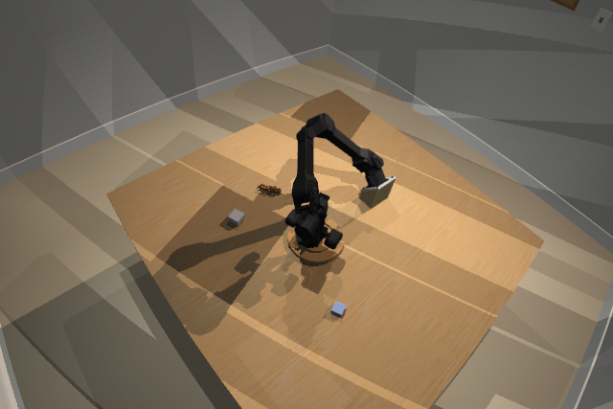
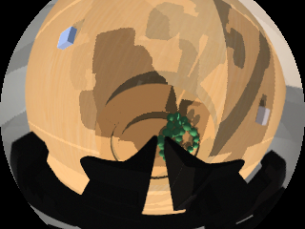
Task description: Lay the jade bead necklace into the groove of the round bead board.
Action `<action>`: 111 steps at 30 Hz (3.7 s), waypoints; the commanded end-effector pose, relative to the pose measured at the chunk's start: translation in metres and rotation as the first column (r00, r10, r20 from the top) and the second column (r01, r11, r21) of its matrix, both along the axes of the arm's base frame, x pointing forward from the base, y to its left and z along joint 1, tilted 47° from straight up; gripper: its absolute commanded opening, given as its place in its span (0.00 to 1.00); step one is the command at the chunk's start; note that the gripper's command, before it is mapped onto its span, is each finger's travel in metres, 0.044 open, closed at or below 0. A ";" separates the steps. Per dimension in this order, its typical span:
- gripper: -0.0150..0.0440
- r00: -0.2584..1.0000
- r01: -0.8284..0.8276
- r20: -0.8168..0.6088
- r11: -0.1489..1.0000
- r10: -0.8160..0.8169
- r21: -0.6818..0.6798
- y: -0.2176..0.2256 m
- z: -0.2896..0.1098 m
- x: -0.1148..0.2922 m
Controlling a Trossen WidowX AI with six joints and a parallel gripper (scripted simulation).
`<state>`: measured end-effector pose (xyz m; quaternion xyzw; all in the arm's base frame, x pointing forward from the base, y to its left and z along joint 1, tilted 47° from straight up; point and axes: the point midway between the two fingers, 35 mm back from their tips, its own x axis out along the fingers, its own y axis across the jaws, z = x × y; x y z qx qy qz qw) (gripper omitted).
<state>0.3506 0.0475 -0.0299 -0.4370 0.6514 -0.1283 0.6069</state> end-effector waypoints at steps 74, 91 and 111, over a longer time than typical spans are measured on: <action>0.46 0.948 -0.219 -0.237 0.976 0.212 -0.006 -0.005 0.036 -0.032; 0.46 0.950 -0.218 -0.229 0.976 0.211 -0.006 -0.018 0.023 -0.027; 0.39 0.952 -0.213 -0.225 0.977 0.208 -0.001 -0.029 0.014 -0.025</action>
